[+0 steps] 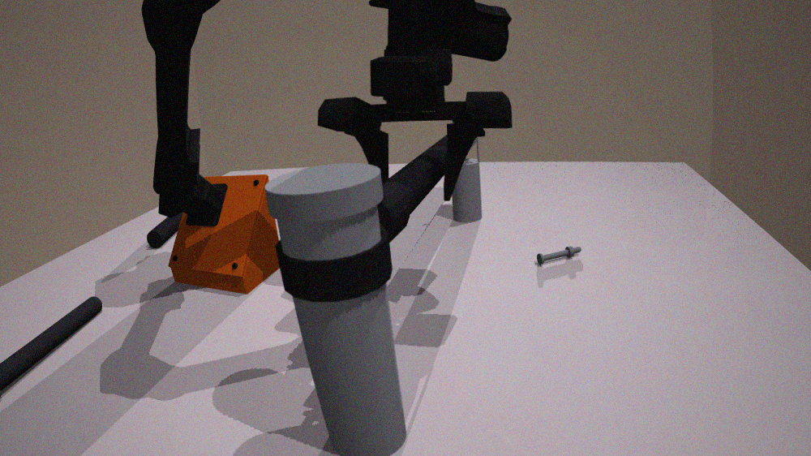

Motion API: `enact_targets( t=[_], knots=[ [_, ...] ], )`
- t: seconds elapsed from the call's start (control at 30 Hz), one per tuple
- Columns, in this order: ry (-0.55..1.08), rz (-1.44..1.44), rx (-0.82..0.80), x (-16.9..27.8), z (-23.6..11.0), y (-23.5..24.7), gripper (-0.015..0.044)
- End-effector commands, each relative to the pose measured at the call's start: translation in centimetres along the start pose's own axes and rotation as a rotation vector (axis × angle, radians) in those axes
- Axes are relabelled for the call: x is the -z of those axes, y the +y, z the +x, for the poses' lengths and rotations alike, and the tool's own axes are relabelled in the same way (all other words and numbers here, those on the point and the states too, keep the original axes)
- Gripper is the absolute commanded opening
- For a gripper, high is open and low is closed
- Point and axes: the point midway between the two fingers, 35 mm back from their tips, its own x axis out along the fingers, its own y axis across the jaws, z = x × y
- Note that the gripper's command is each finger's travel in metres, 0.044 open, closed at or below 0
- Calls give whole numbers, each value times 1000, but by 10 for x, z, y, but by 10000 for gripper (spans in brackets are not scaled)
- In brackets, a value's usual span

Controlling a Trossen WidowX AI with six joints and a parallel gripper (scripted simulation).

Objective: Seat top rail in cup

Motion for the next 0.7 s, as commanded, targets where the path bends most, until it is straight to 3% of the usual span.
enact_targets(
  t=[0.0,0.07,0.23,0.4,0.57,0.67],
  knots=[
    [17,4,-21,7,-12,0,394],
    [30,3,-40,12,-22,-1,440],
    [58,0,-80,24,-43,-4,440],
    [51,-12,-88,25,-44,-5,440],
    [109,-15,-172,23,-80,-12,440],
    [115,-16,-179,23,-83,-13,440]
  ],
)
